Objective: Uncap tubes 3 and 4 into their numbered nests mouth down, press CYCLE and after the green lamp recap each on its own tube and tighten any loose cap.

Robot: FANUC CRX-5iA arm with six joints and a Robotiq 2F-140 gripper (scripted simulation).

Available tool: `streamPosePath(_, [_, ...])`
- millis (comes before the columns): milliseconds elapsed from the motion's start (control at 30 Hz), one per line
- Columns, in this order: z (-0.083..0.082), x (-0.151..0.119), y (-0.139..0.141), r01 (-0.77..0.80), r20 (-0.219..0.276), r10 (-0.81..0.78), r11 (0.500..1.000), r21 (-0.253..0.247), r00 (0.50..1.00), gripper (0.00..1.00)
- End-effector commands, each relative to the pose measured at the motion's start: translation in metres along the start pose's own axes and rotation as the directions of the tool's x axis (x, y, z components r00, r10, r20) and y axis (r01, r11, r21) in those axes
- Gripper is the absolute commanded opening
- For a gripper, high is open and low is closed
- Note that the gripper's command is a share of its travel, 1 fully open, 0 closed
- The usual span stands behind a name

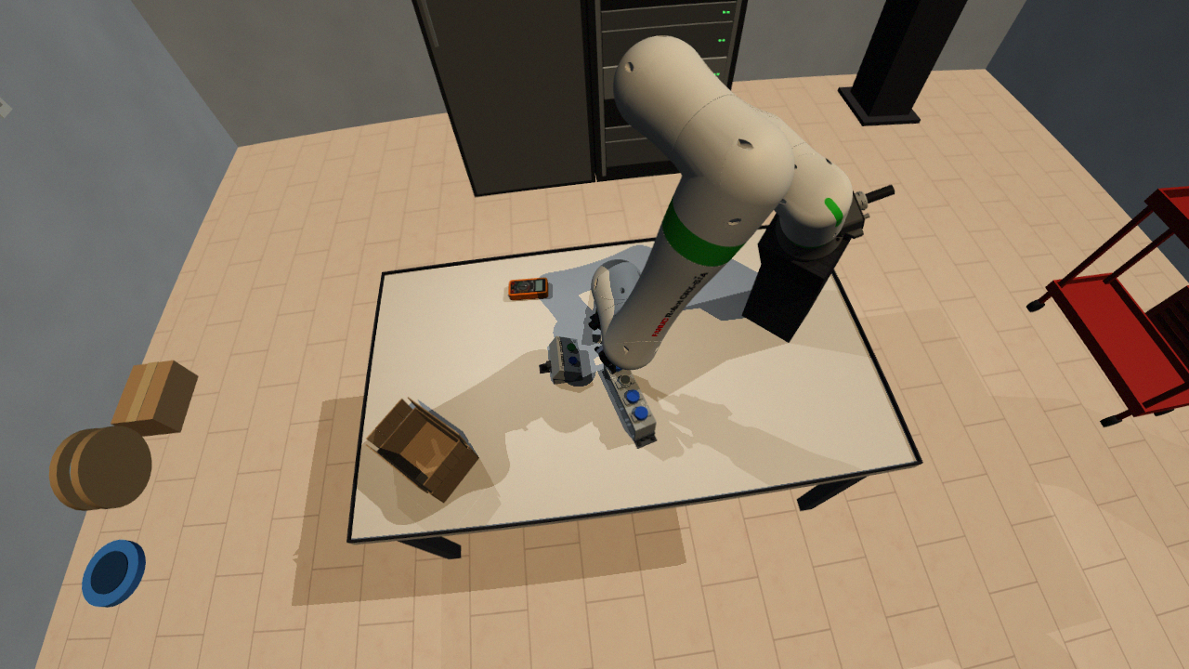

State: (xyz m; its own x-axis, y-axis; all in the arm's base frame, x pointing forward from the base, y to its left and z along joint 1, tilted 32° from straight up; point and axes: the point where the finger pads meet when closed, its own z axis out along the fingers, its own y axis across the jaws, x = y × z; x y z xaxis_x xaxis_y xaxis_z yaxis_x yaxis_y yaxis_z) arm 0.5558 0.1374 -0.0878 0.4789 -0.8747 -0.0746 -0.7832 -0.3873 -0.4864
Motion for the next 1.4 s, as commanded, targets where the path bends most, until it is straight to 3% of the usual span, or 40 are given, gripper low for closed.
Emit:
streamPosePath(0, [-0.0007,0.0008,0.0001,0.223,0.037,-0.224,0.974,0.041,0.974,0.3])
streamPosePath(267, [-0.001,0.0008,0.0001,0.227,0.037,-0.229,0.973,0.041,0.973,0.3])
streamPosePath(300, [-0.0003,0.0007,0.0001,0.227,0.037,-0.229,0.973,0.041,0.973,0.41])
streamPosePath(700, [-0.0003,0.0008,0.0001,0.227,0.037,-0.229,0.973,0.041,0.973,0.41])
streamPosePath(800, [-0.0001,0.0008,0.0002,-0.021,0.046,0.019,0.999,0.031,0.999,0.41])
streamPosePath(900, [-0.0002,0.0008,0.0001,-0.145,0.05,0.144,0.989,0.025,0.988,0.41])
streamPosePath(1000, [-0.0002,0.0008,0.0002,-0.287,0.054,0.286,0.958,0.019,0.957,0.41])
streamPosePath(1067, [-0.0002,0.0008,0.0002,-0.287,0.054,0.286,0.958,0.019,0.957,0.41])
streamPosePath(1133, [-0.0002,0.0008,0.0001,-0.448,0.056,0.447,0.894,0.009,0.893,0.41])
streamPosePath(1367, [-0.0002,0.0008,0.0002,-0.687,0.058,0.686,0.726,-0.006,0.725,0.41])
